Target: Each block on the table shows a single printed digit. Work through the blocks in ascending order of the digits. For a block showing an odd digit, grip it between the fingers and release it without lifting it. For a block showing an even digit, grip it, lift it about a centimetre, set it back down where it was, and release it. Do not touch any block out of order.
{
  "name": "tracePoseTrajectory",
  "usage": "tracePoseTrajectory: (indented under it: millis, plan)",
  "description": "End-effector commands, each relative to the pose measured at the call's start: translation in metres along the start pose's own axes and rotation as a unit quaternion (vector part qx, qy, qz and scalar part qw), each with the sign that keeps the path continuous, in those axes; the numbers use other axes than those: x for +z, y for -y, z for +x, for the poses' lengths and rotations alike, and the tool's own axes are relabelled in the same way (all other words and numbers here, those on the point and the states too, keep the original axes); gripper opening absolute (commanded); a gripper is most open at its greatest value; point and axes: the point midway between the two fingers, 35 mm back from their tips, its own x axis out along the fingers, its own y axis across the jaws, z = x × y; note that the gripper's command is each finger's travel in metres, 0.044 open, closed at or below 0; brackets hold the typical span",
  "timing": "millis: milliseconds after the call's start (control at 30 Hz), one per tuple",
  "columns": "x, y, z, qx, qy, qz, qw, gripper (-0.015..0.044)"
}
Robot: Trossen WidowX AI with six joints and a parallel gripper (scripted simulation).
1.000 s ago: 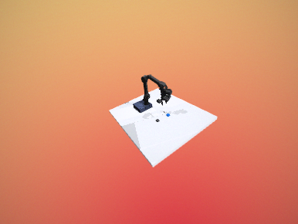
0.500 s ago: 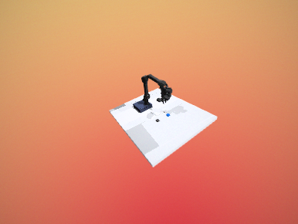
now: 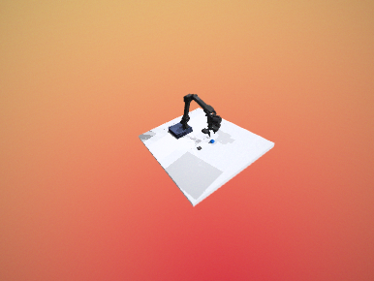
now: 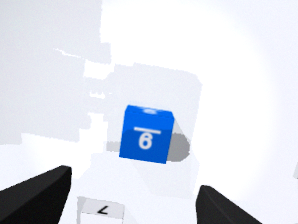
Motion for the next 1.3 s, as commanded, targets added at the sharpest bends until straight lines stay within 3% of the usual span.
tracePoseTrajectory:
  millis: [0, 67, 1000, 1267]
  plan:
    - [-0.009, 0.003, 0.033, -0.005, -0.019, 0.000, 1.000, 0.0356]
    - [-0.009, 0.003, 0.033, -0.005, -0.019, 0.000, 1.000, 0.0400]
    - [-0.011, 0.003, 0.069, -0.004, -0.019, 0.000, 1.000, 0.0400]
    - [-0.011, 0.003, 0.069, -0.004, -0.019, 0.000, 1.000, 0.0190]
